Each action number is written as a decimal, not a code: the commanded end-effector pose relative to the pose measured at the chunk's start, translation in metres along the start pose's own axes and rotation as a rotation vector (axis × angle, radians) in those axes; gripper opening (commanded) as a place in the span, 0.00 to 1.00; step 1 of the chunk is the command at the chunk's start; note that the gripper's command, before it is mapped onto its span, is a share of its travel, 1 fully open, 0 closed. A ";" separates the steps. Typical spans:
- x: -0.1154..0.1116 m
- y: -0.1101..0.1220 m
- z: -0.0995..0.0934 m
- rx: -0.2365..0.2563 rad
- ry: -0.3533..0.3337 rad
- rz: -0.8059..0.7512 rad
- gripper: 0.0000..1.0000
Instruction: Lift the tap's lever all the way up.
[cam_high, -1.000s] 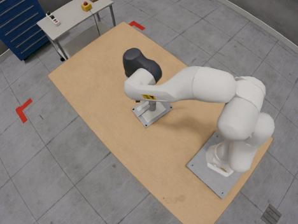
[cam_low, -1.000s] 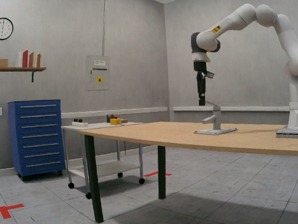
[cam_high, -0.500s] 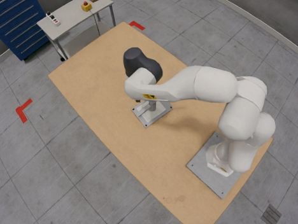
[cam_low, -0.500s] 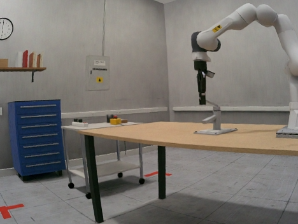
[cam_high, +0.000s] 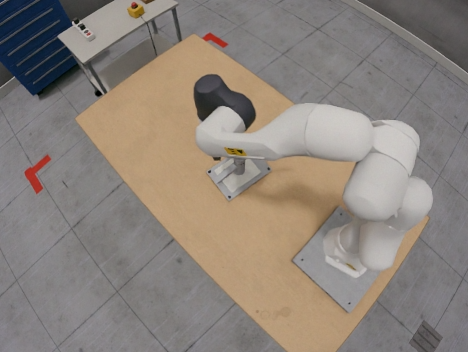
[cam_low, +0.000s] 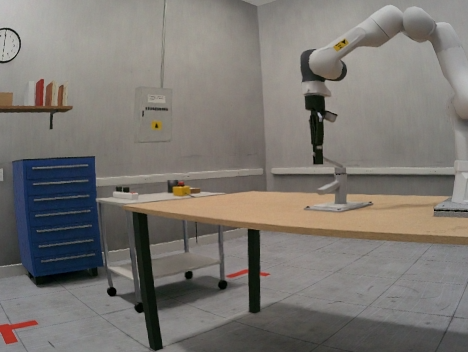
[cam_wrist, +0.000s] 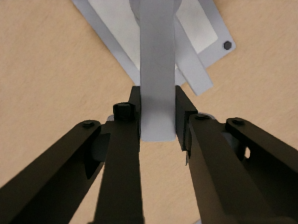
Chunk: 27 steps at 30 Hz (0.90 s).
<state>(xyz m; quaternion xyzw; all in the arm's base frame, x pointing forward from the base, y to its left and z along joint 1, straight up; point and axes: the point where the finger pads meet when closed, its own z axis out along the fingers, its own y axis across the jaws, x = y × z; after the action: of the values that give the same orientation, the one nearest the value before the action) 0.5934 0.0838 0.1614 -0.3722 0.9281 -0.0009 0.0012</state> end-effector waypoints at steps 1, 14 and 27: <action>0.003 0.000 -0.002 -0.001 0.006 0.002 0.10; 0.003 0.000 -0.002 -0.001 0.006 0.002 0.10; 0.003 0.000 -0.002 -0.001 0.006 0.002 0.44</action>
<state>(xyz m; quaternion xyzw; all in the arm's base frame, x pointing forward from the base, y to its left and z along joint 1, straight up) 0.5928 0.0828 0.1639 -0.3723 0.9281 -0.0010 0.0011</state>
